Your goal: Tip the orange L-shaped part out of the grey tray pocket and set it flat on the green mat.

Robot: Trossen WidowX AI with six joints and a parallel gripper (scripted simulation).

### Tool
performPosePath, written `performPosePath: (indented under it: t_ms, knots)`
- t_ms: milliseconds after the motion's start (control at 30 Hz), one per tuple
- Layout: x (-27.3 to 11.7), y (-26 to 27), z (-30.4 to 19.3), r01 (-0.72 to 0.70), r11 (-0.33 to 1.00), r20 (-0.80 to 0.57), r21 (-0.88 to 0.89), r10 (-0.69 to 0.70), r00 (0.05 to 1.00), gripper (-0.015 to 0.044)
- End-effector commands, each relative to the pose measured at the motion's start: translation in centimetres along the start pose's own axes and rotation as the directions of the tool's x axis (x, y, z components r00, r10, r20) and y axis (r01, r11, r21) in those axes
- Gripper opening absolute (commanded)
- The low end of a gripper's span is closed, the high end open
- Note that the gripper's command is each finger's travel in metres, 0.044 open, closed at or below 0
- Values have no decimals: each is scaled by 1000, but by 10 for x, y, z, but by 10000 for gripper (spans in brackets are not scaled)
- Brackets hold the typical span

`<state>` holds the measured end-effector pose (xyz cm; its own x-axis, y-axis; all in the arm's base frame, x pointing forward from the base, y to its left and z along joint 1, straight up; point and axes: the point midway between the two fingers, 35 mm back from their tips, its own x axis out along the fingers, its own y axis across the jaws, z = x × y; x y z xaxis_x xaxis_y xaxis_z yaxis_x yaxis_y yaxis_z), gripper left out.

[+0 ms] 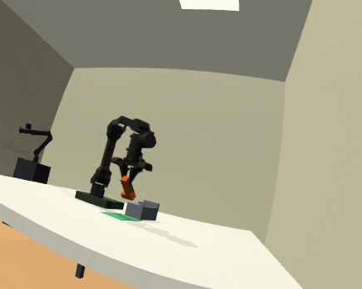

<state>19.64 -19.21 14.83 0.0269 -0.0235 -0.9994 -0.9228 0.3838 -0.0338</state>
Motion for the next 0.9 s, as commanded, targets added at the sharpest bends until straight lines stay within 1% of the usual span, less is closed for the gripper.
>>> performPosePath:
  t_ms: [0, 867]
  knots:
    - [7, 1, 0, -7, 1000, 4, -3, 7, 1000, 0]
    - [50, 2, 1, -7, 1000, 4, -3, 7, 1000, 0]
